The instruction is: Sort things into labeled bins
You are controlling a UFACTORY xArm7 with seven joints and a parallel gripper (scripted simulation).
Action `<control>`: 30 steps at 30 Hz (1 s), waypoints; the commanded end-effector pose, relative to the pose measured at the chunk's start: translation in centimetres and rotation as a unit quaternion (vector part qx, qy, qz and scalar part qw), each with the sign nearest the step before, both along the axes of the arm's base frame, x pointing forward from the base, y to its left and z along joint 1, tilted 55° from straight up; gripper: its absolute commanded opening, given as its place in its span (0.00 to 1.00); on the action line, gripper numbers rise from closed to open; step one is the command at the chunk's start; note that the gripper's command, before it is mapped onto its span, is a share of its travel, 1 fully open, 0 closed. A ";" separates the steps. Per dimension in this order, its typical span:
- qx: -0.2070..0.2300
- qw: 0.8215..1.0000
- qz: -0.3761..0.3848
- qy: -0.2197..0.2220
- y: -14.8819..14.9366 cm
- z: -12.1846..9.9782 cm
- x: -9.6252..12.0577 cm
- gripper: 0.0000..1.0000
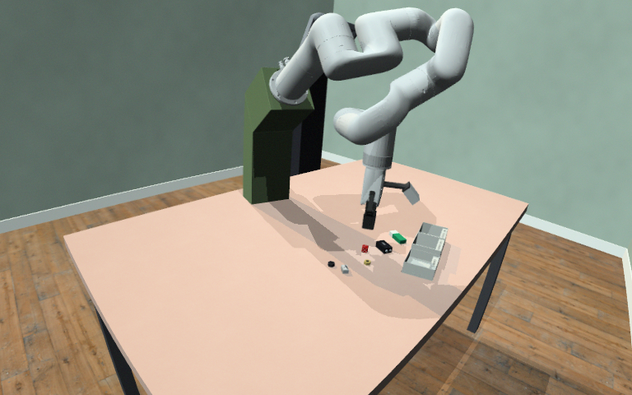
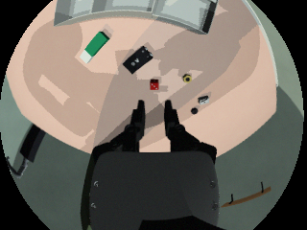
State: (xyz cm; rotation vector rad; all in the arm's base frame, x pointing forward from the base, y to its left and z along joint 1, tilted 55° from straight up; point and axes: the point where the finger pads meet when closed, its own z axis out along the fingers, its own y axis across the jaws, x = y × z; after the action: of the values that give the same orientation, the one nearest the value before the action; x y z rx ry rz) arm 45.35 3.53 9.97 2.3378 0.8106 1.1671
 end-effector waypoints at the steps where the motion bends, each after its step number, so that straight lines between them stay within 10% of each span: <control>1: 0.000 1.000 0.000 0.000 0.0 0.0 0.0 0.30; 30: 0.000 1.000 0.000 0.000 -0.6 -3.8 5.5 0.30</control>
State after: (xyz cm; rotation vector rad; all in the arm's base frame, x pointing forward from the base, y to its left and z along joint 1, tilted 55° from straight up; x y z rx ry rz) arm 50.67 2.94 6.31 2.3379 0.8102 1.1671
